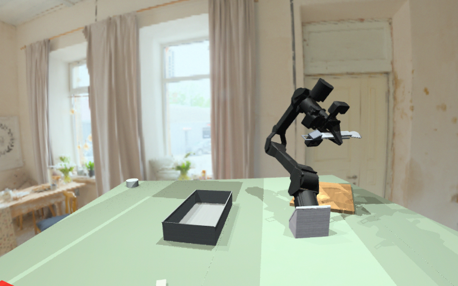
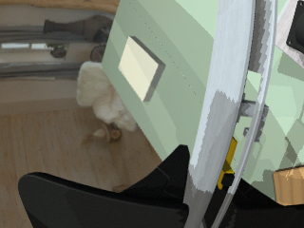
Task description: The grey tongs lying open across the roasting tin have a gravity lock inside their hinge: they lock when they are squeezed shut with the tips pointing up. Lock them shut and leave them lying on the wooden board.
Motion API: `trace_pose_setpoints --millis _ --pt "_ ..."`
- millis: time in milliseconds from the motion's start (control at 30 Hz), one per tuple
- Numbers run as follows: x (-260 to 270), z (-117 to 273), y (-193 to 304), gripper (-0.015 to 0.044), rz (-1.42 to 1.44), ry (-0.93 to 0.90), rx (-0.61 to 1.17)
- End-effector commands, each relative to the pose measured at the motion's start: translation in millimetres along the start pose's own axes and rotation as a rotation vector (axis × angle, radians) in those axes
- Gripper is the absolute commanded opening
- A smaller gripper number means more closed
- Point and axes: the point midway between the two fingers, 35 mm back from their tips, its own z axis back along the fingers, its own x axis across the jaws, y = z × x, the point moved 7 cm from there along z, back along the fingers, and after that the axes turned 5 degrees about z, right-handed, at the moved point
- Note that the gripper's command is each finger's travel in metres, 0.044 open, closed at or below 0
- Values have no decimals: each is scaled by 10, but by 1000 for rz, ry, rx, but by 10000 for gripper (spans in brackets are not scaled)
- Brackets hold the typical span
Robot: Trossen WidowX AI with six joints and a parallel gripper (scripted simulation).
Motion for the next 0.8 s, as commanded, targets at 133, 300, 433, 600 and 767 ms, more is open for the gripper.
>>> trace_pose_setpoints --millis 133,300,433,600,767 --pt "-63 -80 255 -150 -15 69 80" --pt "-123 -119 401 -150 -22 118 119" --pt "-182 -147 511 -150 -27 161 146" --pt "-267 -177 642 -150 -35 220 173" --pt "-365 -202 765 -150 -44 284 194"
